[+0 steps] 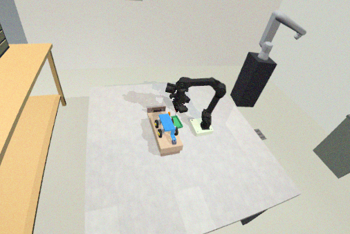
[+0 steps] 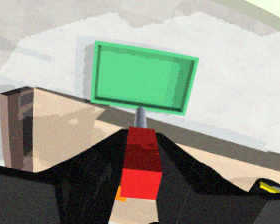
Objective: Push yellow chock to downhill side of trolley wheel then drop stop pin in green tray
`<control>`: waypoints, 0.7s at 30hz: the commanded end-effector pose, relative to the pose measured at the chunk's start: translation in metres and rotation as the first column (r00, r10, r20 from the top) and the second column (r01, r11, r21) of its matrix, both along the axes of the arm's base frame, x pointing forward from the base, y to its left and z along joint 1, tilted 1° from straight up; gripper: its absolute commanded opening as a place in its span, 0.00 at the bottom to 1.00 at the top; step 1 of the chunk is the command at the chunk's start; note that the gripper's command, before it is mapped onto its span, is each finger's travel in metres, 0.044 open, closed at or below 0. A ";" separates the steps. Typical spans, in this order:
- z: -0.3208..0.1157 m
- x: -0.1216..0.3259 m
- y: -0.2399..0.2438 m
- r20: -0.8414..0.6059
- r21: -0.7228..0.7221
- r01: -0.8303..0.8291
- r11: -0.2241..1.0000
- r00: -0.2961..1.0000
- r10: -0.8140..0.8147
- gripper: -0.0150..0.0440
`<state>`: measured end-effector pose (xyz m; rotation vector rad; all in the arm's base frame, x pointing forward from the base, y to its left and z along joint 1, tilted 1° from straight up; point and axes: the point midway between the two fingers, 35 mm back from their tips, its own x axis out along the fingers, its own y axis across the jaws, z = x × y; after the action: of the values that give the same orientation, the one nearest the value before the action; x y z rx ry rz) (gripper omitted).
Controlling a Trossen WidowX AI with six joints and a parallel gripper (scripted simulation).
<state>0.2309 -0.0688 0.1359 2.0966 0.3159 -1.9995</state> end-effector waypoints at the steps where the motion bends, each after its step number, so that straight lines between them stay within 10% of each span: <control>1: -0.009 -0.008 -0.002 -0.006 -0.004 0.018 1.000 1.000 -0.018 0.25; 21: -0.049 -0.007 -0.014 0.049 -0.166 0.034 0.986 0.998 -0.026 0.25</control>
<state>0.2227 -0.0788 0.0964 2.0580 0.1389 -1.9281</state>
